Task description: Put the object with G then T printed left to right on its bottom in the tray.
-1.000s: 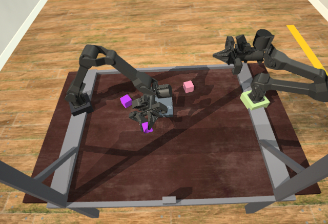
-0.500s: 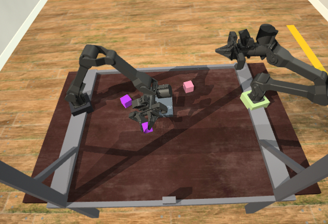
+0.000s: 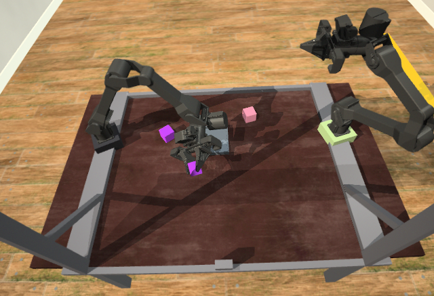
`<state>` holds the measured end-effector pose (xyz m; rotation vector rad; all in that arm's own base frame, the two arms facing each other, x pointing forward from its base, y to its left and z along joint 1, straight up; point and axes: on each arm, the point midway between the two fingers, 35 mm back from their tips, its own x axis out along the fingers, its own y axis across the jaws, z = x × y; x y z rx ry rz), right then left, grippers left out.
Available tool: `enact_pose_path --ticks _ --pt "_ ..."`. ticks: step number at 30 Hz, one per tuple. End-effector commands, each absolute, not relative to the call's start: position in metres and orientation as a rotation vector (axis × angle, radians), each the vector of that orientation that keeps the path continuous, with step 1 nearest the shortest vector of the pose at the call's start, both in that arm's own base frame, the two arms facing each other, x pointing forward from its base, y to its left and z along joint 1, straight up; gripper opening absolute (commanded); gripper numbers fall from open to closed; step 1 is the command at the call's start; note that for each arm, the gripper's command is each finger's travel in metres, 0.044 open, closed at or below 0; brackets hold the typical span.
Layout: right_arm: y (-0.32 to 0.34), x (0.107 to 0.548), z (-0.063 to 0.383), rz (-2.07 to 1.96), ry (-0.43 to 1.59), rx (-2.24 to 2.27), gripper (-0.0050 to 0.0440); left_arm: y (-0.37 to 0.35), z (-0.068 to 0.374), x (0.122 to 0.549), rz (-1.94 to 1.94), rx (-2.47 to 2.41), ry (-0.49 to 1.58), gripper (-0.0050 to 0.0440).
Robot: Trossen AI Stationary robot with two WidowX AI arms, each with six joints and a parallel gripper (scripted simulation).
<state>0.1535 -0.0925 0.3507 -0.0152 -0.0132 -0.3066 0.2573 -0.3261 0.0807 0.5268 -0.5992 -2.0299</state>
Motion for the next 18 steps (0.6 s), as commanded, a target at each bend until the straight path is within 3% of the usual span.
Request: enact_pose_path --ticks 1,8,18 --pt "-0.09 0.144 0.37 -0.297 -0.001 -0.013 -0.005 -0.328 0.091 0.261 -2.018 0.545 -0.636 0.0137" --pt "-0.084 0.139 0.383 -0.3 0.0 -0.005 -0.005 -0.329 0.093 0.262 -2.016 0.55 -0.64 0.0137" --pt "-0.084 0.139 0.383 -0.3 0.0 -0.005 -0.005 -0.34 0.077 0.273 -2.049 0.584 -0.418 0.0137"
